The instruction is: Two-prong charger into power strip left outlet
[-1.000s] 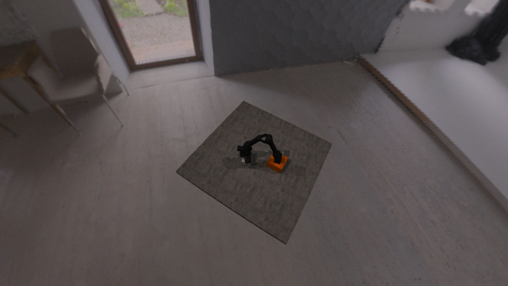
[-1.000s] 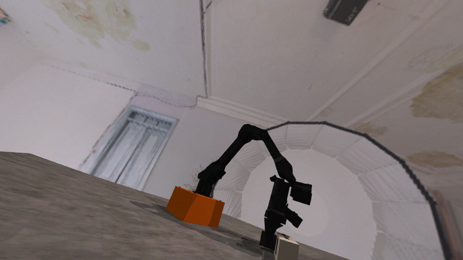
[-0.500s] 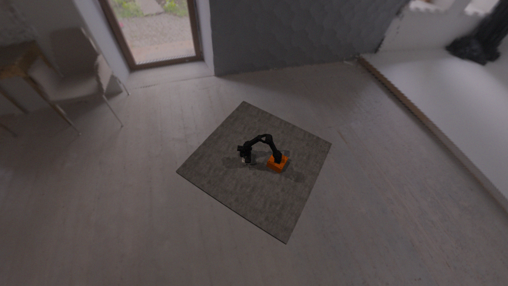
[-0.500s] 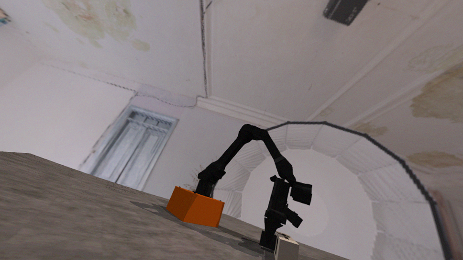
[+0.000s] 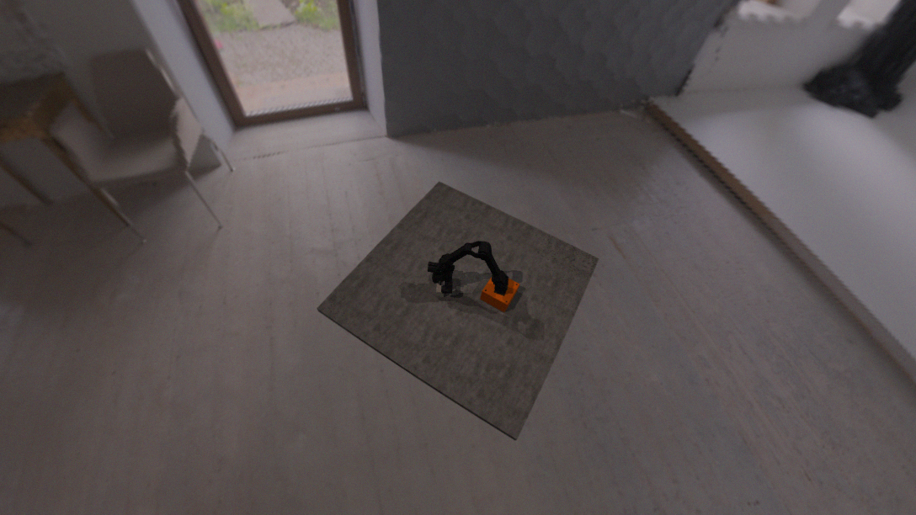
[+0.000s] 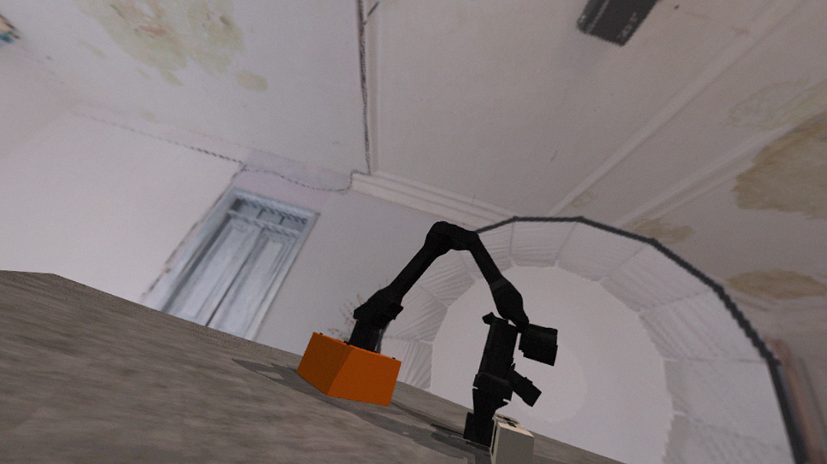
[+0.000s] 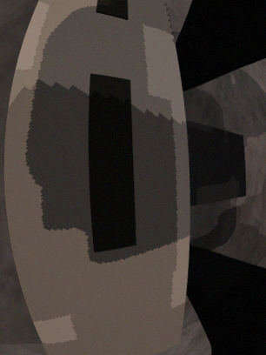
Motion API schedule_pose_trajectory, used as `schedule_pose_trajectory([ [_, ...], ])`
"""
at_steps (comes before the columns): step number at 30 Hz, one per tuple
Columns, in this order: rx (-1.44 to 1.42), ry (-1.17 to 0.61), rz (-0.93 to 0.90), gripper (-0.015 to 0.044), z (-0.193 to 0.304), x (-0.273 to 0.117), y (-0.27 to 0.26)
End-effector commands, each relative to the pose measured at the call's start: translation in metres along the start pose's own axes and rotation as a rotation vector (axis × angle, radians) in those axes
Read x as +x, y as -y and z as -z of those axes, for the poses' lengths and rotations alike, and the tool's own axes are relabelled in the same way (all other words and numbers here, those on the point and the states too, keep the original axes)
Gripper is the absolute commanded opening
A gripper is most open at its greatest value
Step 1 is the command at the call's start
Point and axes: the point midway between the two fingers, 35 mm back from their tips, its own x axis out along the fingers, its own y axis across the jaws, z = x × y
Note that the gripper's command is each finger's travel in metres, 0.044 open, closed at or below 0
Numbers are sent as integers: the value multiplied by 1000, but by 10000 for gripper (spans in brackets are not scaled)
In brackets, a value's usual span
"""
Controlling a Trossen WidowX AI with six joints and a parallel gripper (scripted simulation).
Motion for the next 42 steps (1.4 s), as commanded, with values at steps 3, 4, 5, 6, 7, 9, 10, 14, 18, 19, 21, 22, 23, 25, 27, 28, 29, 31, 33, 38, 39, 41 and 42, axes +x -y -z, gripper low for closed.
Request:
schedule_pose_trajectory([
  [3,0,4,0,440,1,0,0],
  [4,0,5,0,440,2,0,0],
  [5,0,5,0,440,2,0,0],
  [6,0,6,0,440,2,0,0],
  [7,0,7,0,440,2,0,0],
  [9,0,8,0,440,3,0,0],
  [10,0,9,0,440,3,0,0],
  [14,0,11,-1,440,4,0,0],
  [18,-1,14,-1,440,6,1,0],
  [19,-1,14,-1,440,6,1,0],
  [21,-1,16,-1,440,6,1,0],
  [22,-1,16,-1,440,7,1,0],
  [23,-1,17,-1,440,7,1,0],
  [25,-1,18,-1,440,8,1,0],
  [27,-1,20,-1,440,8,1,0],
  [28,-1,20,-1,440,8,1,0],
  [29,-1,21,-1,440,9,1,0],
  [31,-1,22,-1,440,9,1,0],
  [33,-1,24,-1,440,10,1,0],
  [38,-1,27,-1,440,11,1,0],
  [39,-1,28,-1,440,11,1,0],
  [41,-1,29,-1,440,12,1,0],
  [42,-1,29,-2,440,12,1,0],
])
